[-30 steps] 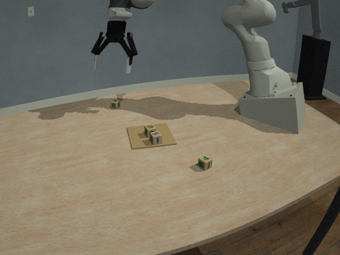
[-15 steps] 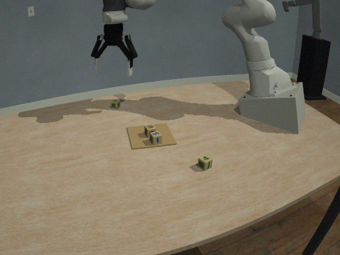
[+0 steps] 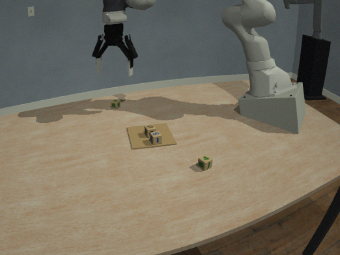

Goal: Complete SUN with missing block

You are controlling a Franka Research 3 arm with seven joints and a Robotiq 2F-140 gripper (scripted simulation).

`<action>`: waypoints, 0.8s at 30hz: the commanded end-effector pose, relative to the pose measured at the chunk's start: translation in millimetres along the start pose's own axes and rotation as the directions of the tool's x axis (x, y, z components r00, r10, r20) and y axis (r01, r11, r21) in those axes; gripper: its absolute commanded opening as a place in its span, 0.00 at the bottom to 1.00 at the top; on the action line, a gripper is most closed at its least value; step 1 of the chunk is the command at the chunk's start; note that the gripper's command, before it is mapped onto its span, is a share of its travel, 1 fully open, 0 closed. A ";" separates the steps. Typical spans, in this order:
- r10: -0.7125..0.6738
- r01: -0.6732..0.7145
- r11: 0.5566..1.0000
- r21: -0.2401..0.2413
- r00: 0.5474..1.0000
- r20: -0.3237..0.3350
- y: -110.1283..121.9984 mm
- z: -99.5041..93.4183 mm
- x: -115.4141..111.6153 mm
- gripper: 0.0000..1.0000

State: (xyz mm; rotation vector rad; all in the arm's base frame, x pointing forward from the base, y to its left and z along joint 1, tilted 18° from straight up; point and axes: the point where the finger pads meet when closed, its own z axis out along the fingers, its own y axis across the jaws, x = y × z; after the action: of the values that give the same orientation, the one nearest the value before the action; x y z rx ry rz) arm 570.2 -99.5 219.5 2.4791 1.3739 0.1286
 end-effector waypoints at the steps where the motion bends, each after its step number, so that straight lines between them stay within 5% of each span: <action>1: 0.014 -0.014 1.000 0.001 1.000 0.006 -0.4 0.7 -1.1 1.00; 18: 0.018 -0.019 1.000 0.001 1.000 0.006 -0.4 0.7 -1.1 1.00; 24: 0.128 -0.128 0.992 0.000 0.992 0.006 -0.1 1.0 -1.2 1.00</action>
State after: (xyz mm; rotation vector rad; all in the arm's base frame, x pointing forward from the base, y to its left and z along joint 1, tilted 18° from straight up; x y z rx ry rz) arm 570.0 -99.8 219.3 2.5060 1.3266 0.1353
